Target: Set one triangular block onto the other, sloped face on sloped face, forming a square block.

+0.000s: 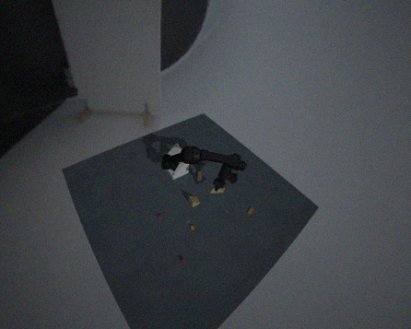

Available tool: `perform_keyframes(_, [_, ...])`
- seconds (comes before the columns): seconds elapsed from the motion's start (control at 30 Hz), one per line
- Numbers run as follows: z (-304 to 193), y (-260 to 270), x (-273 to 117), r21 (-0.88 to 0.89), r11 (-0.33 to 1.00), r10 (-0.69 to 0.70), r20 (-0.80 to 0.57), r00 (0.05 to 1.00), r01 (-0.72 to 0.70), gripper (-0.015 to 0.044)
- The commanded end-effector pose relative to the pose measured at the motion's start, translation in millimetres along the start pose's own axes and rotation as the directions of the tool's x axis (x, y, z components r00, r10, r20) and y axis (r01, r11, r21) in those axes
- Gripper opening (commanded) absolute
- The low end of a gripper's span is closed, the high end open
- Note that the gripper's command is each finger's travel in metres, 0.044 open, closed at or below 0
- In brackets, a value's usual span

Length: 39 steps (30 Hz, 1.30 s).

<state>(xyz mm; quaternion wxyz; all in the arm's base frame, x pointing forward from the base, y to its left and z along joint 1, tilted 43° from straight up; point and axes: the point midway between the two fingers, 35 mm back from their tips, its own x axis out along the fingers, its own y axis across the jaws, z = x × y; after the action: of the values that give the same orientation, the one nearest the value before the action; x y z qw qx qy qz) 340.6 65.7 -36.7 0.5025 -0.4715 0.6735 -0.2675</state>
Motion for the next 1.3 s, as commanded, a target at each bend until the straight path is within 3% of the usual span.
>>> perform_keyframes(0.0, [0.6, -2.5, -2.0, 0.127, 0.992, 0.021, 0.000, 1.000, -0.021, 0.0000])
perform_keyframes(0.57, [1.4, -4.6, -2.0, 0.655, 0.754, 0.089, -0.019, 0.996, -0.055, 0.0000])
perform_keyframes(0.93, [2.1, -5.9, -2.2, 0.888, 0.458, 0.133, -0.030, 0.991, -0.035, 0.0000])
perform_keyframes(1.27, [2.8, -7.3, -2.6, 0.991, 0.134, 0.173, -0.037, 0.984, 0.014, 0.0000])
